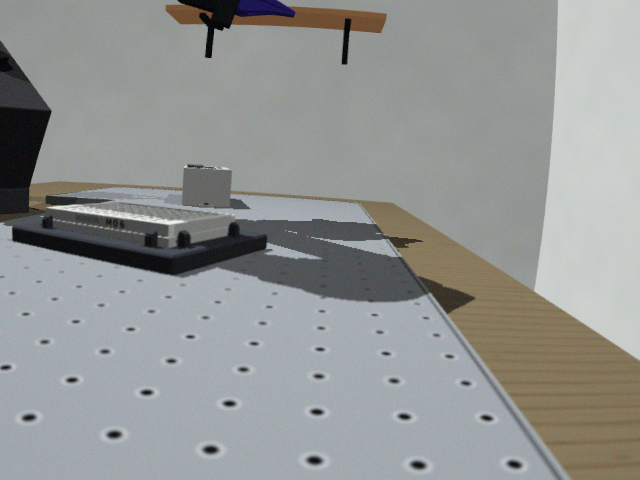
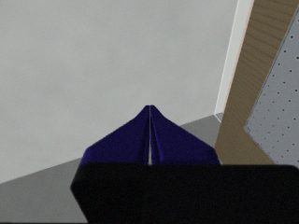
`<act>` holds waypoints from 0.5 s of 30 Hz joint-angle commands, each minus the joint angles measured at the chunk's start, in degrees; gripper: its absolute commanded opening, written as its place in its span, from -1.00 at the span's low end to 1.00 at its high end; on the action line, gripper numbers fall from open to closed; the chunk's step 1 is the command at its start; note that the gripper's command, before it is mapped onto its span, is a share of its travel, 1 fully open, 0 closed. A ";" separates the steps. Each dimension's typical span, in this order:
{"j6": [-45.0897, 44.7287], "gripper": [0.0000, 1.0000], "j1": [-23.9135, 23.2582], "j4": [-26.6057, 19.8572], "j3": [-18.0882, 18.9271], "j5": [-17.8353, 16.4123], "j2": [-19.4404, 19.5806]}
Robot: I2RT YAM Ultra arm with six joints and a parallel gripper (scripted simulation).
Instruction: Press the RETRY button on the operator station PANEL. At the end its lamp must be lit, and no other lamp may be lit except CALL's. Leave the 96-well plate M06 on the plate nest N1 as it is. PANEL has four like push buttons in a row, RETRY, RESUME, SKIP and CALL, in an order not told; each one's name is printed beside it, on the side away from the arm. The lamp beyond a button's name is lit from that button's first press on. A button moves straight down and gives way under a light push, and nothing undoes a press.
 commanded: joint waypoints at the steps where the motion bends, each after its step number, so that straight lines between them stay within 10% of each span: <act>1: -2.16 -1.00 0.98 -6.10 2.52 -0.75 -0.09; 15: -5.03 -1.00 2.15 -16.95 7.47 -0.79 4.05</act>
